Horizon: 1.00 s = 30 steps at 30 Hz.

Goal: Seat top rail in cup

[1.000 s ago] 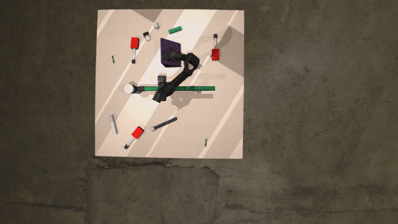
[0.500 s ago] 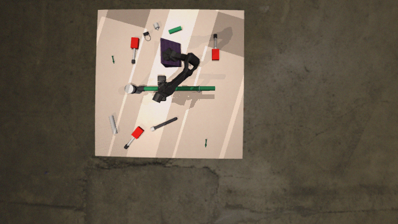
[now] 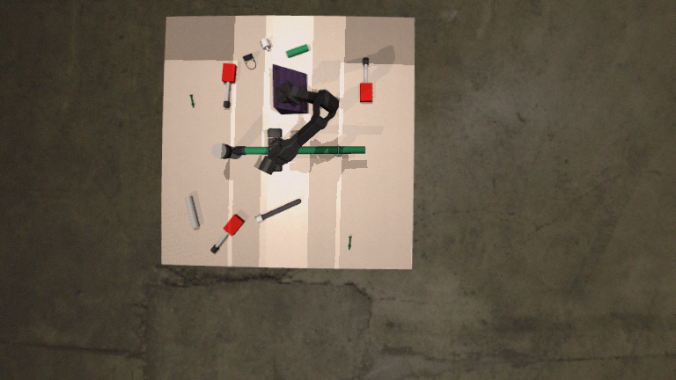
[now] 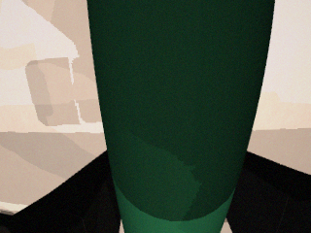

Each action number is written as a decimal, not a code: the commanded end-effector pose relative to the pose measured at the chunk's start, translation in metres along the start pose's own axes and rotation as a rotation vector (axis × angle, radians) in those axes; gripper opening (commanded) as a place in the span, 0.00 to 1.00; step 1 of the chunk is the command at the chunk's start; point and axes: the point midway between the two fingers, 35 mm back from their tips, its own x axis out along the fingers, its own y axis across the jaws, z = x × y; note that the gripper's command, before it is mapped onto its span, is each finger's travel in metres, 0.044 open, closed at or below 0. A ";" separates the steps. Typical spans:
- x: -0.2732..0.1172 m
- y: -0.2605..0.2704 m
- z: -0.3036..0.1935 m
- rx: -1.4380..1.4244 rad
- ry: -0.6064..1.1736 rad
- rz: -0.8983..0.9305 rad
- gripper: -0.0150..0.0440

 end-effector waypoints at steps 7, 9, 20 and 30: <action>0.000 -0.002 -0.010 0.000 0.003 -0.003 0.25; 0.000 -0.002 -0.011 0.000 0.003 -0.003 0.25; 0.000 -0.003 -0.020 -0.001 0.004 -0.003 0.25; 0.002 -0.004 -0.027 -0.001 0.004 -0.003 0.25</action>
